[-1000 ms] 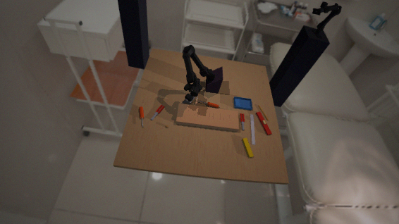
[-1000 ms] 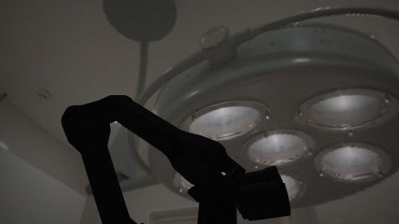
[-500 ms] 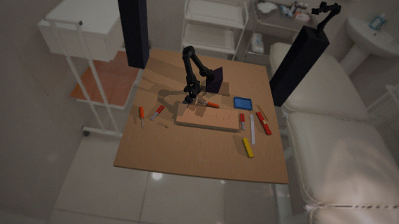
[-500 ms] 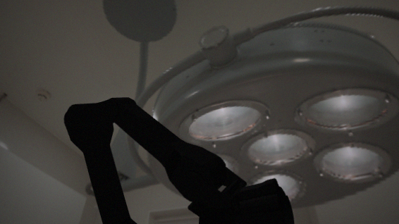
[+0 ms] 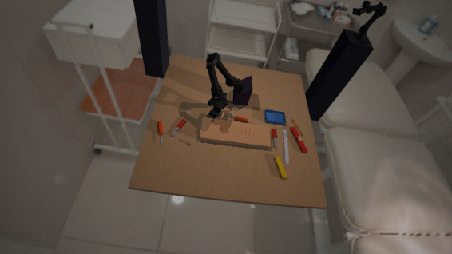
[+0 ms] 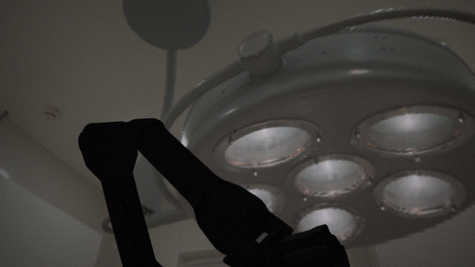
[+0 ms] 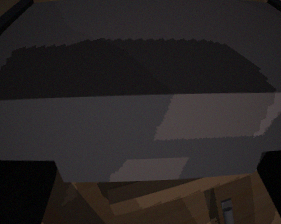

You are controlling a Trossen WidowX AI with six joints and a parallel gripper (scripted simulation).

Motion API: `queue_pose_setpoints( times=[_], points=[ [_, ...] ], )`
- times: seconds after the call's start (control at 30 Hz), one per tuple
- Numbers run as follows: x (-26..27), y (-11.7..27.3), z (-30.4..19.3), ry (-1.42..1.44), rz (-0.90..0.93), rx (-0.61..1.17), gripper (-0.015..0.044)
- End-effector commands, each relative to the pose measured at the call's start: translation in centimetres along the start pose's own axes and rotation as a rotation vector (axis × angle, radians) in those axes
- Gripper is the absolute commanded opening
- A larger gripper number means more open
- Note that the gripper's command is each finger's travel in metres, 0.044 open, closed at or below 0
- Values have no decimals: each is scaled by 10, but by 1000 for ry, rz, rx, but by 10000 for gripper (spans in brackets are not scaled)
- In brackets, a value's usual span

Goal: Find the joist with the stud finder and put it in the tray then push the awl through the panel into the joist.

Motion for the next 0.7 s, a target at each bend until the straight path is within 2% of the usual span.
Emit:
queue_pose_setpoints(
  times=[0.0,0.23,0.67],
  points=[
    [-1,-1,-1,7,-3,2,387],
    [-1,-1,-1,7,-3,2,340],
    [0,14,-1,7,-5,5,0]
  ],
)
Point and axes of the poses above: the point midway between the two fingers, 35 mm back from their tips, its own y axis back along the fingers, its own x axis across the jaws, z = x × y, the point moved 7 cm from there along y, back along the fingers, and after that the axes turned 6 degrees about -y, right-handed, at the moved point
